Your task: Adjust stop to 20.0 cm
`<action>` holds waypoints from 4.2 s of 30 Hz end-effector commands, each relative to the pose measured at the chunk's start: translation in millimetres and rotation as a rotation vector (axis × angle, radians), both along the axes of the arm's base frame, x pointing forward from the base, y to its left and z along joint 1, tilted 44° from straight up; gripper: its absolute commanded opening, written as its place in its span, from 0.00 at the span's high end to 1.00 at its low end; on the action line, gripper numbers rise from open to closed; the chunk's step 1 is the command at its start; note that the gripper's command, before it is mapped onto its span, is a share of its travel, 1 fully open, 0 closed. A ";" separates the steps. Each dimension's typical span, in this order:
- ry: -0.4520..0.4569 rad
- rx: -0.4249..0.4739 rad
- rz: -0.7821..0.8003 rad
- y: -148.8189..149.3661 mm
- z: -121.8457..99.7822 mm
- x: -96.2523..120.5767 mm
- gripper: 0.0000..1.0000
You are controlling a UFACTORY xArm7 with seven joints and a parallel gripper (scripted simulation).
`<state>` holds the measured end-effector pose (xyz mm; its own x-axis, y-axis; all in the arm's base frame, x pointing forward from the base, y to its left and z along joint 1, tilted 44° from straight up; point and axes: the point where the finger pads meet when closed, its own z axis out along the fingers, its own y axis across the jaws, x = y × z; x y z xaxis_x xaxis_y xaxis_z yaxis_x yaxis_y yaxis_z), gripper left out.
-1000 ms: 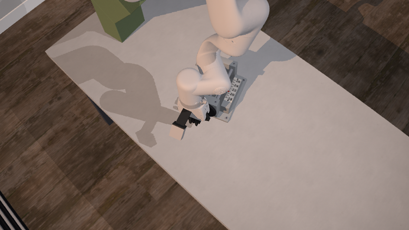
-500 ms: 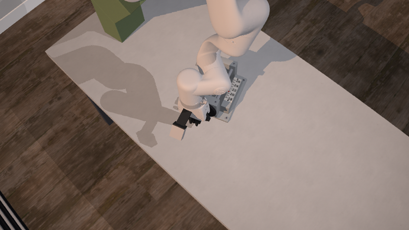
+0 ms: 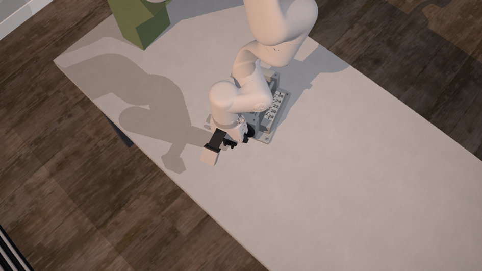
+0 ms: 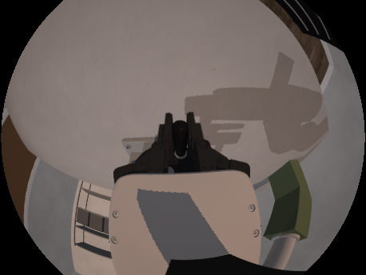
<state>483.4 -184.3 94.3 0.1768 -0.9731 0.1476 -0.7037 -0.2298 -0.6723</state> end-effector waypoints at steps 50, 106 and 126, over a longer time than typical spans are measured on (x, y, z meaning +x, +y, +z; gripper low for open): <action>-0.001 -0.001 -0.002 7.2 25.1 24.5 0.94; -0.001 -0.001 -0.002 7.6 65.5 -7.4 0.94; -0.001 -0.001 -0.002 1.0 52.7 -33.5 0.94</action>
